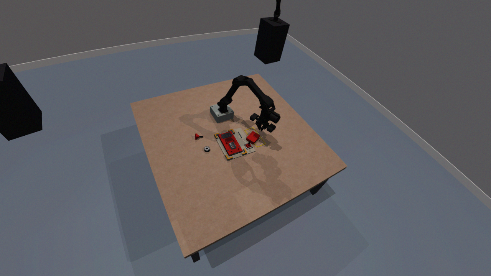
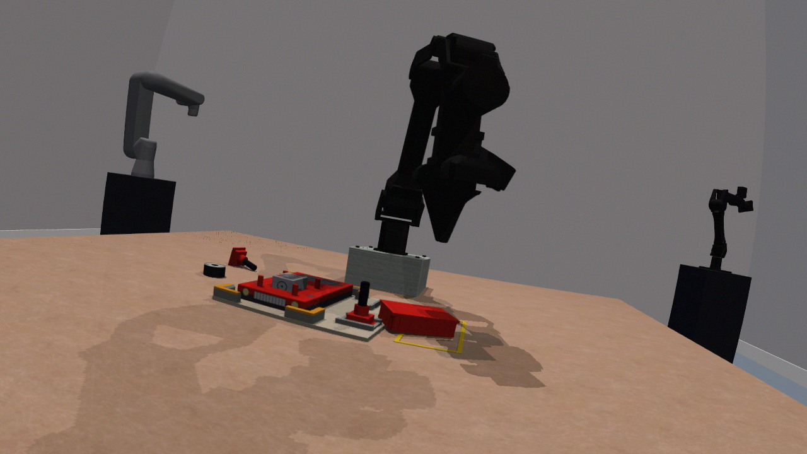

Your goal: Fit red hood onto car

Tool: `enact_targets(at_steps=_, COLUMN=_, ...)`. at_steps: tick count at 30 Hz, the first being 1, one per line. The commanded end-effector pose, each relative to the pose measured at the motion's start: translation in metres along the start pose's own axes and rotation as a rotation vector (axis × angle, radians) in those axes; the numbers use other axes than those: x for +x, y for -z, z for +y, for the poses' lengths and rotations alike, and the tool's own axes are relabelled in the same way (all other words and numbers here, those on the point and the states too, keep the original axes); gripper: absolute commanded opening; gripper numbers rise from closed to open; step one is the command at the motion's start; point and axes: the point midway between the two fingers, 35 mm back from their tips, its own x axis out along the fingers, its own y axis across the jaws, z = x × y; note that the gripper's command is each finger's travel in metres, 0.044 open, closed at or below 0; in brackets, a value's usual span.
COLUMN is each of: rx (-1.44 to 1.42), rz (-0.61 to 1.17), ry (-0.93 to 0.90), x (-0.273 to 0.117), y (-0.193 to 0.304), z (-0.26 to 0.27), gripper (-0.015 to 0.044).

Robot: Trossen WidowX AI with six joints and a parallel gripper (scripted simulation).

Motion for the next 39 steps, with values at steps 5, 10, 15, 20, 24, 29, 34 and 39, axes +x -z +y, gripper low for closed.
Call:
enact_targets(at_steps=5, rx=0.389, rz=0.001, ry=-0.002, x=0.006, y=0.0, z=0.005, gripper=0.0236)
enact_targets(at_steps=10, rx=0.689, rz=0.002, ry=-0.003, x=0.011, y=0.0, z=0.009, gripper=0.0367)
enact_targets(at_steps=15, rx=0.989, rz=0.004, ry=-0.004, x=0.015, y=0.0, z=0.013, gripper=0.044)
enact_targets(at_steps=20, rx=1.289, rz=0.006, ry=-0.004, x=0.02, y=0.0, z=0.017, gripper=0.044)
enact_targets(at_steps=24, rx=1.529, rz=0.007, ry=-0.004, x=0.023, y=0.0, z=0.02, gripper=0.044)
enact_targets(at_steps=29, rx=1.829, rz=0.01, ry=-0.004, x=0.027, y=0.0, z=0.024, gripper=0.044)
enact_targets(at_steps=34, rx=2.129, rz=0.013, ry=-0.003, x=0.032, y=0.0, z=0.029, gripper=0.044)
enact_targets(at_steps=39, rx=2.428, rz=0.016, ry=-0.001, x=0.036, y=0.0, z=0.033, gripper=0.044)
